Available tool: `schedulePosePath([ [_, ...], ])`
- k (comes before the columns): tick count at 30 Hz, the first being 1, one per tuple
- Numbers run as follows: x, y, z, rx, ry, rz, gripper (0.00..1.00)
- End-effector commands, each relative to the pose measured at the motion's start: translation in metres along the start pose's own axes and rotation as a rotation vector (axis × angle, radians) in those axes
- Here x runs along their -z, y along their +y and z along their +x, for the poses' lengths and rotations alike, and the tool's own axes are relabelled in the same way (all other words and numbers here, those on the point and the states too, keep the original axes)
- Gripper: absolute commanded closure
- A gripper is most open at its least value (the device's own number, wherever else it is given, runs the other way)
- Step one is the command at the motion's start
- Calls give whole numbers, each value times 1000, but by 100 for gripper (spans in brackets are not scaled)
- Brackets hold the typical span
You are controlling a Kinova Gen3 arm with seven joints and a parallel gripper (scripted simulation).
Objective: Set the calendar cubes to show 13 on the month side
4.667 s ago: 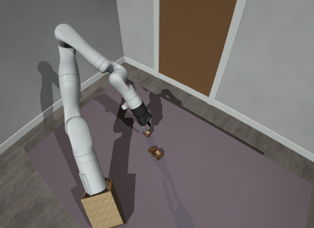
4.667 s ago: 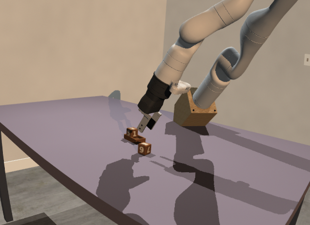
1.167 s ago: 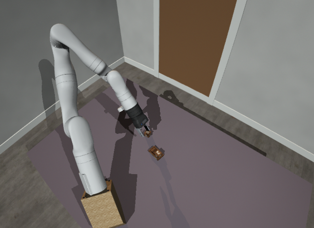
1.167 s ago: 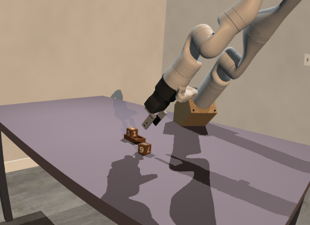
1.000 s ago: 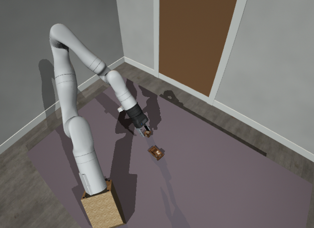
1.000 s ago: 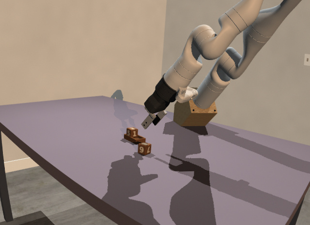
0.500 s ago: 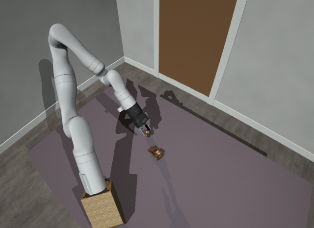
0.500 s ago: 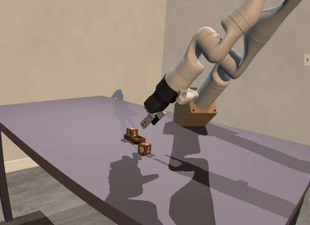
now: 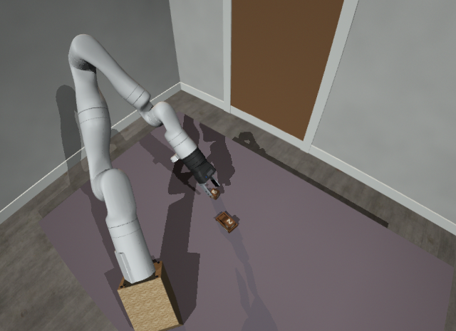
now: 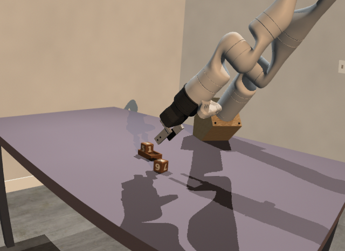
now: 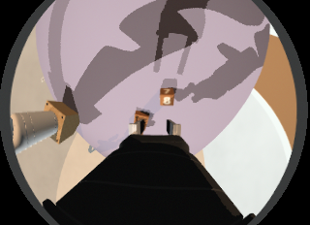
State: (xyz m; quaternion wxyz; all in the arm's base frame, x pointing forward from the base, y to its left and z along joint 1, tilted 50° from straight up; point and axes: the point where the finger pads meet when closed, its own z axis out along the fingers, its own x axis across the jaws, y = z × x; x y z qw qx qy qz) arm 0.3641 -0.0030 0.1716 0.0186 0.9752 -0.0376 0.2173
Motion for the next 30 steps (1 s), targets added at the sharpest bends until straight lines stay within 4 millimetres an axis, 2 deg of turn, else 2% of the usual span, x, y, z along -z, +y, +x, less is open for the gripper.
schedulePosePath([
  [1,1,-3,2,5,8,-2,10],
  [30,5,-10,17,4,61,-18,10],
])
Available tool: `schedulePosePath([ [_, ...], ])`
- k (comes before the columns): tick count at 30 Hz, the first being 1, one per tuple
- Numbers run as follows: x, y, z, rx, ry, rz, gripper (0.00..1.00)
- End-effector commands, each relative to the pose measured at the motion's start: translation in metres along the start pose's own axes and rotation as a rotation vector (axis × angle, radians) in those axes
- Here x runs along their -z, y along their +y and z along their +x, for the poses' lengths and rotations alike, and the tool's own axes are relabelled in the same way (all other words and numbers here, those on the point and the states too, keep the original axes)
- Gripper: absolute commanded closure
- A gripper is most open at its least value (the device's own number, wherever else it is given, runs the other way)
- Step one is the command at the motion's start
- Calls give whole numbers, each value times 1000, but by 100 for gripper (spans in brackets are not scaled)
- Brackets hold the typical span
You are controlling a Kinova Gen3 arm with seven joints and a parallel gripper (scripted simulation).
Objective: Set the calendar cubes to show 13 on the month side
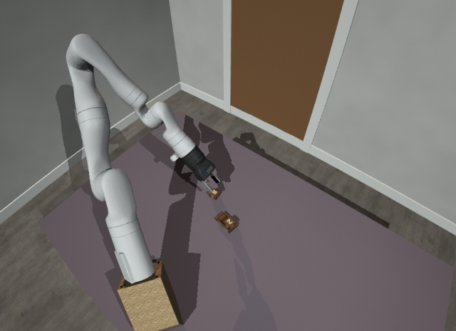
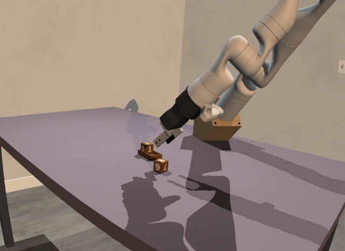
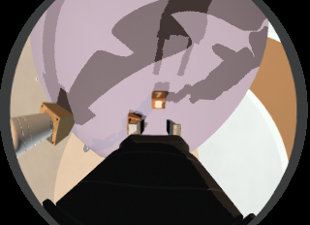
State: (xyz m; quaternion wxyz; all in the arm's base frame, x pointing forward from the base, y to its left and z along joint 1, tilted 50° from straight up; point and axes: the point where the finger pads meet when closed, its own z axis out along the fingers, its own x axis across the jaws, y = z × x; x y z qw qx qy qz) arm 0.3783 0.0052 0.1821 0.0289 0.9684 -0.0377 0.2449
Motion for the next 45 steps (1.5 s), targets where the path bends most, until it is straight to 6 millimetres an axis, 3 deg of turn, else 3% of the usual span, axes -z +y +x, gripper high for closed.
schedulePosePath([
  [1,1,-1,1,1,5,0,10],
  [45,2,-4,6,1,20,0,10],
])
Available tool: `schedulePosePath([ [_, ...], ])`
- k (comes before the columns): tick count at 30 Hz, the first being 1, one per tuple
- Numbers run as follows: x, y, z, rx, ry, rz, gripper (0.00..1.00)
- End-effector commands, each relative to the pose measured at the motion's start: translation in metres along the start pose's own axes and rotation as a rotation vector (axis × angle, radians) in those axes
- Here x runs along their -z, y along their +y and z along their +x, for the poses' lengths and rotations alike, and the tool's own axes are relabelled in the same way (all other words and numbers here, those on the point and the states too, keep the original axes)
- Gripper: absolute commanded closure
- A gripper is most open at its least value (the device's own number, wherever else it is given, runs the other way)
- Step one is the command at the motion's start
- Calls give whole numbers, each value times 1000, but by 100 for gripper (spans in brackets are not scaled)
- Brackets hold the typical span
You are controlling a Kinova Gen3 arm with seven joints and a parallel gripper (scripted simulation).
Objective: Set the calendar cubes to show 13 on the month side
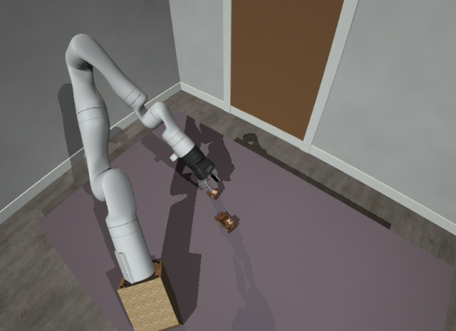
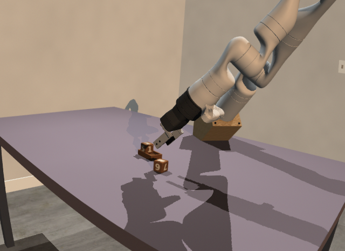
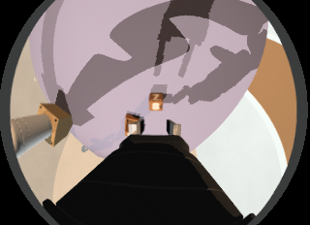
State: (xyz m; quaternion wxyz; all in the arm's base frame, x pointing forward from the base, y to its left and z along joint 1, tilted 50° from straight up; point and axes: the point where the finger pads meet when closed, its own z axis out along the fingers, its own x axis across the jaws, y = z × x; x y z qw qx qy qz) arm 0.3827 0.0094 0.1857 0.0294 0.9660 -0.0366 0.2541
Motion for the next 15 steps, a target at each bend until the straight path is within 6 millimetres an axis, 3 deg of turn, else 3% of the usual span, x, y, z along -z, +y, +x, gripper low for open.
schedulePosePath([
  [1,0,0,0,-1,1,0,10],
  [15,-2,-2,0,-1,1,0,10],
])
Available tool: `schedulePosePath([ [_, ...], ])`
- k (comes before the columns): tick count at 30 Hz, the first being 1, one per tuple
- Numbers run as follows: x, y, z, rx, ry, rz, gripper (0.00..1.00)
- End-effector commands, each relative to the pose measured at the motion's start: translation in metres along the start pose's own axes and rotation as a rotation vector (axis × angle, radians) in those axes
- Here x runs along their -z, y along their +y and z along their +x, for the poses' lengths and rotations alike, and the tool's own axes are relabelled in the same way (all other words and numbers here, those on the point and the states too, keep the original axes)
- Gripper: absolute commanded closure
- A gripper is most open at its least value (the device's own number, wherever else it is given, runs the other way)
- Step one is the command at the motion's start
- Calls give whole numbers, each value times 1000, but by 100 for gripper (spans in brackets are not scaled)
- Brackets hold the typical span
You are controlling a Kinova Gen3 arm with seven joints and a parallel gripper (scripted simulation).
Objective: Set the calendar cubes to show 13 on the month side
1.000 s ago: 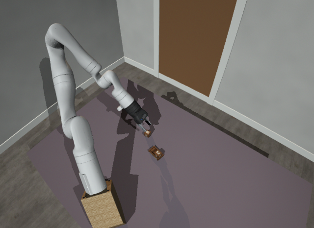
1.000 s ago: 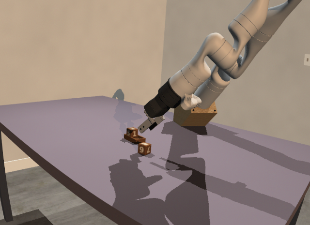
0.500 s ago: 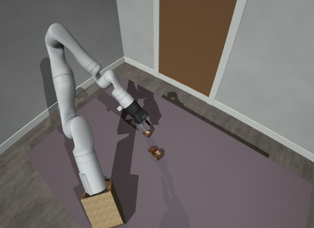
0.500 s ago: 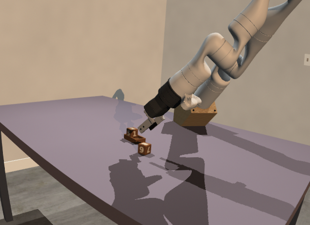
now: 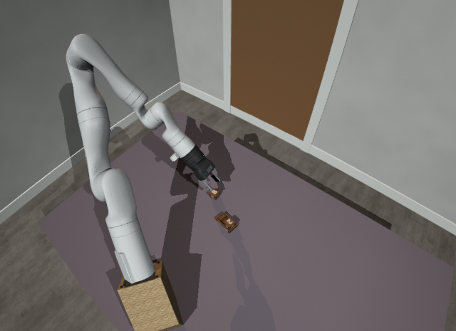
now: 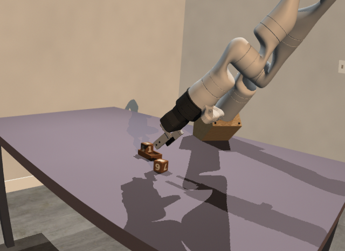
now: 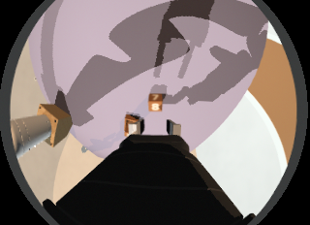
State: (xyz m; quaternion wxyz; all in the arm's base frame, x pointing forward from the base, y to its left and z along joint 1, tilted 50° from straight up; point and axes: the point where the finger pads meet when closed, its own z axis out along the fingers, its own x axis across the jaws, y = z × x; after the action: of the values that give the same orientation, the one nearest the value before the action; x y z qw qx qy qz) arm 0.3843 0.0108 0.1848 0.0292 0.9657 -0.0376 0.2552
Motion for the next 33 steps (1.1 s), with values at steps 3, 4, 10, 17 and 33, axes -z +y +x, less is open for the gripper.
schedulePosePath([
  [3,-2,-2,-1,1,-2,0,10],
  [4,-2,-2,-1,1,-2,0,10],
  [10,-6,-6,-1,1,-2,0,10],
  [17,-13,-13,-1,1,-2,0,10],
  [33,-30,-30,-1,1,-2,0,10],
])
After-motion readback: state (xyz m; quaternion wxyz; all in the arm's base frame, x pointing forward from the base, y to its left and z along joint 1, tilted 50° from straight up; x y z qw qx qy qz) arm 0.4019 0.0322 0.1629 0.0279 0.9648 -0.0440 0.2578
